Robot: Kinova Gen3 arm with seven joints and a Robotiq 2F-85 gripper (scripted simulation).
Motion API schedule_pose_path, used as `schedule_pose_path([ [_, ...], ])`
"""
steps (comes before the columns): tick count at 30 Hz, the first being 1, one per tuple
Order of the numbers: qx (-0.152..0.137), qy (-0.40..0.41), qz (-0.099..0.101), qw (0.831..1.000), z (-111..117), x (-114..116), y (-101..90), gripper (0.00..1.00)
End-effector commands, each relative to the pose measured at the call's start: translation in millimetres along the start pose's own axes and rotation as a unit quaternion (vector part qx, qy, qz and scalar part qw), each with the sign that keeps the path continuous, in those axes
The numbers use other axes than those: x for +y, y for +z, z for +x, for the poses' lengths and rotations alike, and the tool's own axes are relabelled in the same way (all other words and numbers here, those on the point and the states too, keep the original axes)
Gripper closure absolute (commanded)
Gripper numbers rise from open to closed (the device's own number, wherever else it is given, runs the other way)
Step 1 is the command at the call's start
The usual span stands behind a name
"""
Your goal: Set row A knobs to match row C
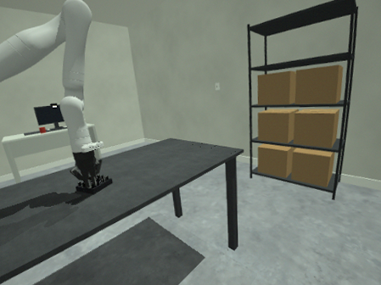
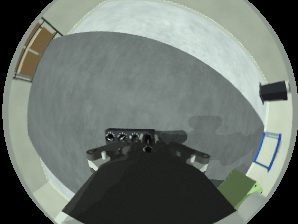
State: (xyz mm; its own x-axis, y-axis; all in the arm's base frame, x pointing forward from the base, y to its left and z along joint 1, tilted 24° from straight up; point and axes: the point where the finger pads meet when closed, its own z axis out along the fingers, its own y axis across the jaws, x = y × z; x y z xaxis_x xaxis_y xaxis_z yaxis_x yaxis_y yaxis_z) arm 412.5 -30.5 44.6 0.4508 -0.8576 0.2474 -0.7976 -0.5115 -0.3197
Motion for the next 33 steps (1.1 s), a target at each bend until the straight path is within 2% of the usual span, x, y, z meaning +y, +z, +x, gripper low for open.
schedule_pose_path([
  [1,0.001,-0.002,0.004,1.000,1.3,-3.2,0.5,0.81],
  [27,0.001,-0.002,0.004,1.000,1.3,-3.2,0.5,0.81],
  [28,0.001,-0.002,0.004,1.000,1.3,-3.2,0.5,0.92],
  [33,0.001,-0.002,0.003,1.000,1.2,-3.0,0.5,0.92],
])
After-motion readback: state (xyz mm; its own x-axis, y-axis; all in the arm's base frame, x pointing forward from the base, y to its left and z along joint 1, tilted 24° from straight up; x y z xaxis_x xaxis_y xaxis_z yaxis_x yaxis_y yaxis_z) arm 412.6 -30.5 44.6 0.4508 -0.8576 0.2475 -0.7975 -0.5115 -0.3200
